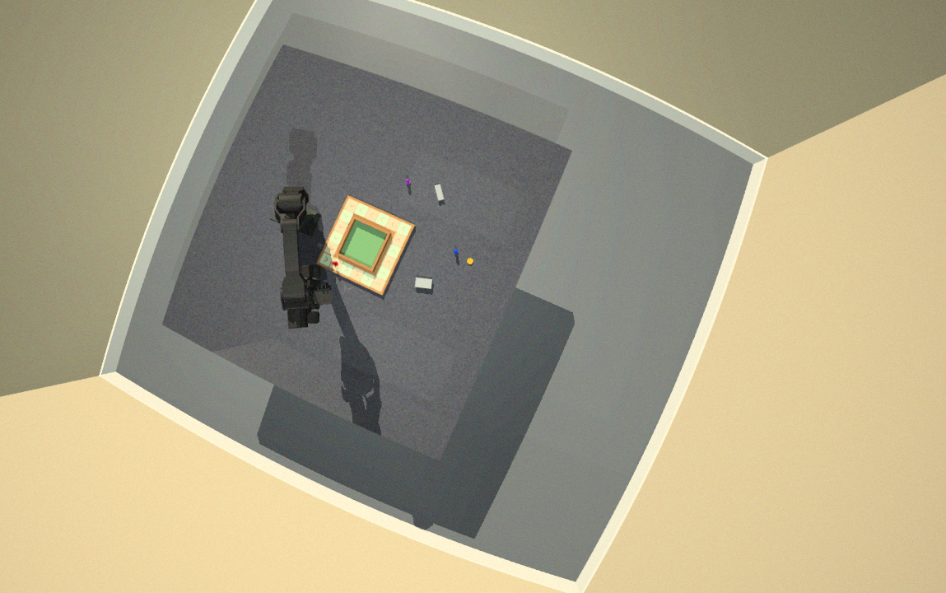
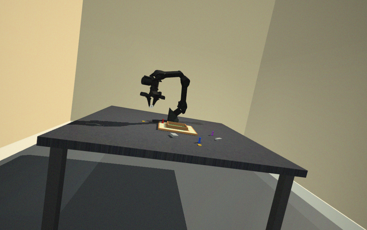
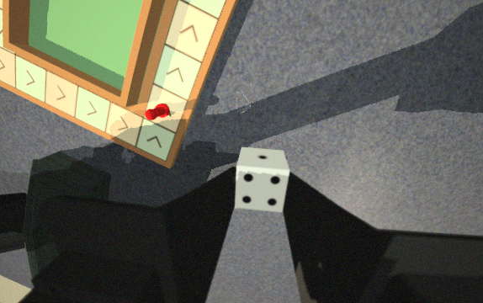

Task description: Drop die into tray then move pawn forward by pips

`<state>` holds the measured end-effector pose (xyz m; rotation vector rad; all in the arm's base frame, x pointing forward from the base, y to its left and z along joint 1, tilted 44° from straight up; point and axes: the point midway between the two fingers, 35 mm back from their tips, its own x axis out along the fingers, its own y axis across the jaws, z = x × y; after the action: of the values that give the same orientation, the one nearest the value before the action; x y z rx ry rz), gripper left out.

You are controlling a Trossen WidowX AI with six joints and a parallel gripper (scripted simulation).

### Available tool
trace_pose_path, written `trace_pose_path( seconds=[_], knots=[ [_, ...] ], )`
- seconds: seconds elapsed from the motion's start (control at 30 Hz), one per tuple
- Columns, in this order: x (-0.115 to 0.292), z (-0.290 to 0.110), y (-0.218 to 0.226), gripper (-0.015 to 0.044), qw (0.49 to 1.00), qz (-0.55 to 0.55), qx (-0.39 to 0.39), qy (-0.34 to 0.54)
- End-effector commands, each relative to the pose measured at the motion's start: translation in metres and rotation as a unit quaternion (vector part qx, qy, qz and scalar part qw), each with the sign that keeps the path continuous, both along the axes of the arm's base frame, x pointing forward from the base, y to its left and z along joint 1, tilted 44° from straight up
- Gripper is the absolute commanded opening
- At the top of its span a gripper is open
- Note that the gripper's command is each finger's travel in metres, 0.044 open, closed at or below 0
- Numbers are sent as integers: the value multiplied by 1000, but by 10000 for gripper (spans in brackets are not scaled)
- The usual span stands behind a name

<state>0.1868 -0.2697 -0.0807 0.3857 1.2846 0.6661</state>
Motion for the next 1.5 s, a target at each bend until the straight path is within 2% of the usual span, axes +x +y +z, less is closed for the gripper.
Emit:
trace_pose_path(
  seconds=[0.0, 0.37, 0.73, 1.47],
  knots=[
    [9, 9, 9, 0, 998, -43, 7, 35],
    [30, 30, 32, 0, 978, -159, 25, 135],
    [46, 51, 60, 0, 935, -266, 42, 230],
    [69, 87, 119, 0, 786, -464, 83, 400]
  ],
)
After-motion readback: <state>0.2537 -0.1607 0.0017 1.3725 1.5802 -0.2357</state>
